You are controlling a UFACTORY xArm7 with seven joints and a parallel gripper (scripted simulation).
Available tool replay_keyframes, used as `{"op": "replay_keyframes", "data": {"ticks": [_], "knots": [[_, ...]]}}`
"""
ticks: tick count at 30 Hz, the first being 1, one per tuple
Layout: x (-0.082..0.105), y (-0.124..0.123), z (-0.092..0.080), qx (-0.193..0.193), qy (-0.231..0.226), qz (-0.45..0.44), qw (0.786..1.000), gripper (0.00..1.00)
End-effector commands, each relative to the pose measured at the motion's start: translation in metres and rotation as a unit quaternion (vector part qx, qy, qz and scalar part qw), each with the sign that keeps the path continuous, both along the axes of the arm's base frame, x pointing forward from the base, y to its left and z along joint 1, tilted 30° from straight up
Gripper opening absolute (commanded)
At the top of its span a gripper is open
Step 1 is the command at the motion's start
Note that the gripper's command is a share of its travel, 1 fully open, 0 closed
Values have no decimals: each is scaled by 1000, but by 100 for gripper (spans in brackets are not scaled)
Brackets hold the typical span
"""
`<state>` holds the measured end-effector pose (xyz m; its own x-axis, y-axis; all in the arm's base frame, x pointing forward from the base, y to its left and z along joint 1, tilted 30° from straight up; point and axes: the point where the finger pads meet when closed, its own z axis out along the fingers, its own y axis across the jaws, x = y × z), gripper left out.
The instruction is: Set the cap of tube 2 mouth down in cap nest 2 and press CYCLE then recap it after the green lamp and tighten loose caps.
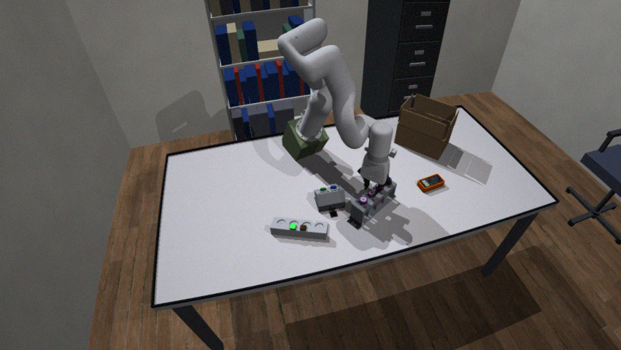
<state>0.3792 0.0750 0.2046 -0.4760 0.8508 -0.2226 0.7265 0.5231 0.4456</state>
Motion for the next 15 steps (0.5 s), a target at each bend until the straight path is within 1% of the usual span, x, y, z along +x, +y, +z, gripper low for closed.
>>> {"op": "replay_keyframes", "data": {"ticks": [1,2,15], "knots": [[8,1,-8,1,-2,0,1000,46],[9,1,-10,1,-2,0,1000,46],[10,1,-13,1,-2,0,1000,46]]}}
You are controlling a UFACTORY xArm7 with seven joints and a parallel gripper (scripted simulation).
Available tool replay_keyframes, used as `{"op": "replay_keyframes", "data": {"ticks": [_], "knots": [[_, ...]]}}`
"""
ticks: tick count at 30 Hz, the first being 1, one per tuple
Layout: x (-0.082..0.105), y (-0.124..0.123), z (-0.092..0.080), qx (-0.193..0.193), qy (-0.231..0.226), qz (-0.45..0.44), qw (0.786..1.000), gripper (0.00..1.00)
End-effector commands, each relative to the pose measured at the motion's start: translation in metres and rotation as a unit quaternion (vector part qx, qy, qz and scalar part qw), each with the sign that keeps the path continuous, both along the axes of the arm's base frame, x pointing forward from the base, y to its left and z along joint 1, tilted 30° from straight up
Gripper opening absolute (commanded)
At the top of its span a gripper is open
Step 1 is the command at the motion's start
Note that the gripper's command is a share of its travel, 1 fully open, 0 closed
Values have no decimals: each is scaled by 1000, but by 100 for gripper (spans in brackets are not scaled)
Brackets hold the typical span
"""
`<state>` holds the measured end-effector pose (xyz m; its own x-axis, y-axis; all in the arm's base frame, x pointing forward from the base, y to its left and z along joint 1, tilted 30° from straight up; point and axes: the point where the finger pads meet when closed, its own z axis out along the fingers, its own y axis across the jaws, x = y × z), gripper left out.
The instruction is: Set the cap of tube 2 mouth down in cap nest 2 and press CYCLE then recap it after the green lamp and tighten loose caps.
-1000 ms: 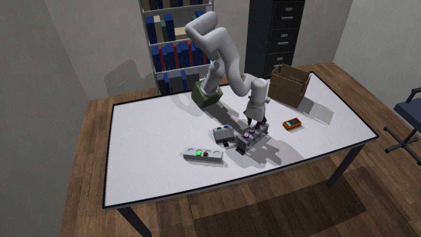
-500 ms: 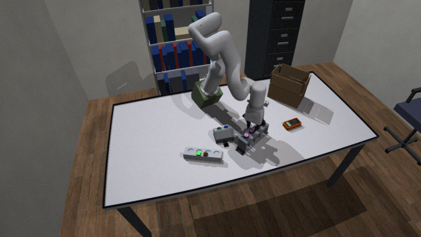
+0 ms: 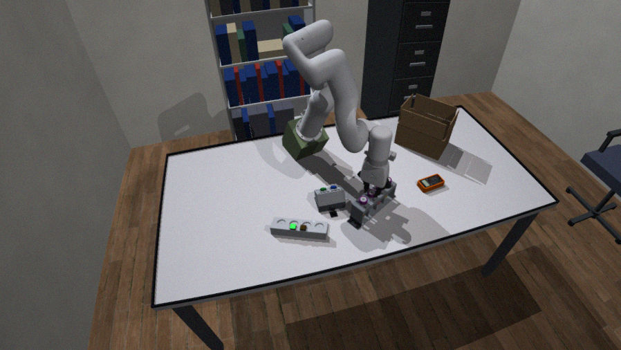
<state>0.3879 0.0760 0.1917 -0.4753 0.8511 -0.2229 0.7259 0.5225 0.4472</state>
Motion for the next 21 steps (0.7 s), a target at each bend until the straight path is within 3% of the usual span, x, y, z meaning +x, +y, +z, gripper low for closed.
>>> {"op": "replay_keyframes", "data": {"ticks": [1,21], "knots": [[2,0,0,0,-2,0,1000,46],[5,1,-6,0,-2,0,1000,46]]}}
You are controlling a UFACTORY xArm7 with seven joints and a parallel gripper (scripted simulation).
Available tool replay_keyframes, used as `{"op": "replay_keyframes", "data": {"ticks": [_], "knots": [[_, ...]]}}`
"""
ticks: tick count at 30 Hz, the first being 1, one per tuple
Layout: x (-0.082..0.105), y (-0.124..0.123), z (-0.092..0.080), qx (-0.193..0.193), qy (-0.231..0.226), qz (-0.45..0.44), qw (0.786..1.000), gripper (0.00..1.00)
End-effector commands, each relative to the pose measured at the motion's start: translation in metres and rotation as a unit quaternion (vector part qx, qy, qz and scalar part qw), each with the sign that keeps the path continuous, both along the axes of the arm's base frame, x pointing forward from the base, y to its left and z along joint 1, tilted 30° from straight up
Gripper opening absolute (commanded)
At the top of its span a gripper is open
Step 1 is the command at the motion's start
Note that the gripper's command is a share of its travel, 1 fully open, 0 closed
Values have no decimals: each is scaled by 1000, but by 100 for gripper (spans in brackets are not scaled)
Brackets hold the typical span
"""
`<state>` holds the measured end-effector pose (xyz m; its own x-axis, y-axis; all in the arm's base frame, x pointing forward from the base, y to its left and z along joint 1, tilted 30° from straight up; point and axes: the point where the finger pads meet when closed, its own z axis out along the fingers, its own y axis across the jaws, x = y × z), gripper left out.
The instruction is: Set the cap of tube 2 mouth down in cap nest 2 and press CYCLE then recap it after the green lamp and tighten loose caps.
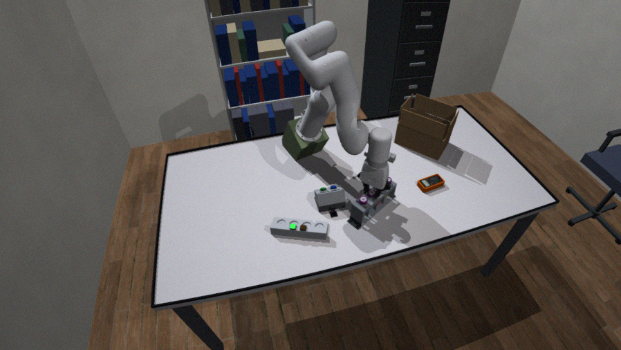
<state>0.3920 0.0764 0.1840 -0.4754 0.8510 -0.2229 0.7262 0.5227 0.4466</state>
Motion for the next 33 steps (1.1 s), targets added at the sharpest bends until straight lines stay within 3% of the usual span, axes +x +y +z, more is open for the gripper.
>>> {"op": "replay_keyframes", "data": {"ticks": [1,15,33], "knots": [[1,0,1,1,-2,0,1000,0],[1,0,1,1,-2,0,1000,0],[1,0,1,80,6,-138,987,0]]}}
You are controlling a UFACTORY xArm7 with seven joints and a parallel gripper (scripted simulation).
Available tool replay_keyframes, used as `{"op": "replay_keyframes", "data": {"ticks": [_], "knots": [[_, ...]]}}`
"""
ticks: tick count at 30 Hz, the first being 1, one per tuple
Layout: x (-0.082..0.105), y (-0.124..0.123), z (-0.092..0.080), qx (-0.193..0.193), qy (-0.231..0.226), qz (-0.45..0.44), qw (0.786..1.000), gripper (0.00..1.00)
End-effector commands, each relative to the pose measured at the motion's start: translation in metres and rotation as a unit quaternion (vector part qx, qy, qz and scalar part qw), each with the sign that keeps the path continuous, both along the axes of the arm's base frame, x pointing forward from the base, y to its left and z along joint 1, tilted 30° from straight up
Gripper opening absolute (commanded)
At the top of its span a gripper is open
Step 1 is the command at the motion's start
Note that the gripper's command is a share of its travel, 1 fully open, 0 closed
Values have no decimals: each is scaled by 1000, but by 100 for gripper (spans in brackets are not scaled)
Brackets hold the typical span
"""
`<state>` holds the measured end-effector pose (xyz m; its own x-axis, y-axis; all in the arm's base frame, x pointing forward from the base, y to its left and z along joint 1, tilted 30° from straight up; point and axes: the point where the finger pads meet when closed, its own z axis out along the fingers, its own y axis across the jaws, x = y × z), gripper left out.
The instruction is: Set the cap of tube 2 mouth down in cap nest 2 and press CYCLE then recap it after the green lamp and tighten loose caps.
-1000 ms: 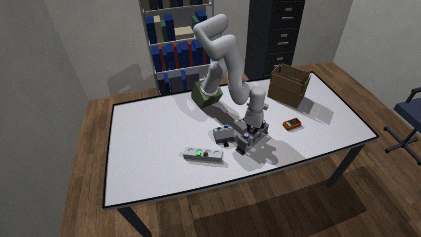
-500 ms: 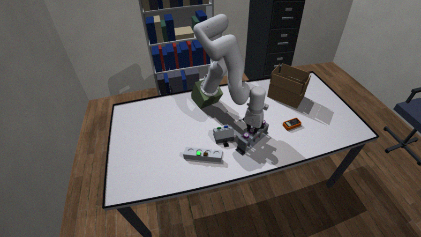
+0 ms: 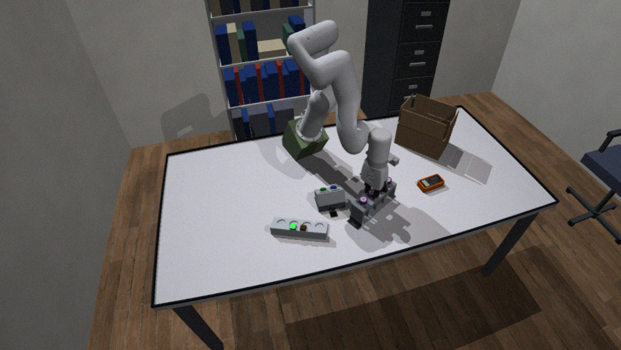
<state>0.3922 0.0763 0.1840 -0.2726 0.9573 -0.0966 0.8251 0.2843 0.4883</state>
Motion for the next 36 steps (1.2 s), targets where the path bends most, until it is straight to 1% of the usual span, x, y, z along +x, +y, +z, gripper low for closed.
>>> {"op": "replay_keyframes", "data": {"ticks": [1,4,6,10,12,13,25,36], "knots": [[1,0,2,19,-1,-34,999,0],[1,0,2,33,1,-60,998,0],[1,0,2,33,1,-60,998,0],[1,0,2,53,3,-95,994,0],[1,0,2,55,3,-99,994,0],[1,0,2,55,3,-99,994,46],[1,0,1,55,3,-99,994,46],[-16,-1,30,55,3,-99,994,46]]}}
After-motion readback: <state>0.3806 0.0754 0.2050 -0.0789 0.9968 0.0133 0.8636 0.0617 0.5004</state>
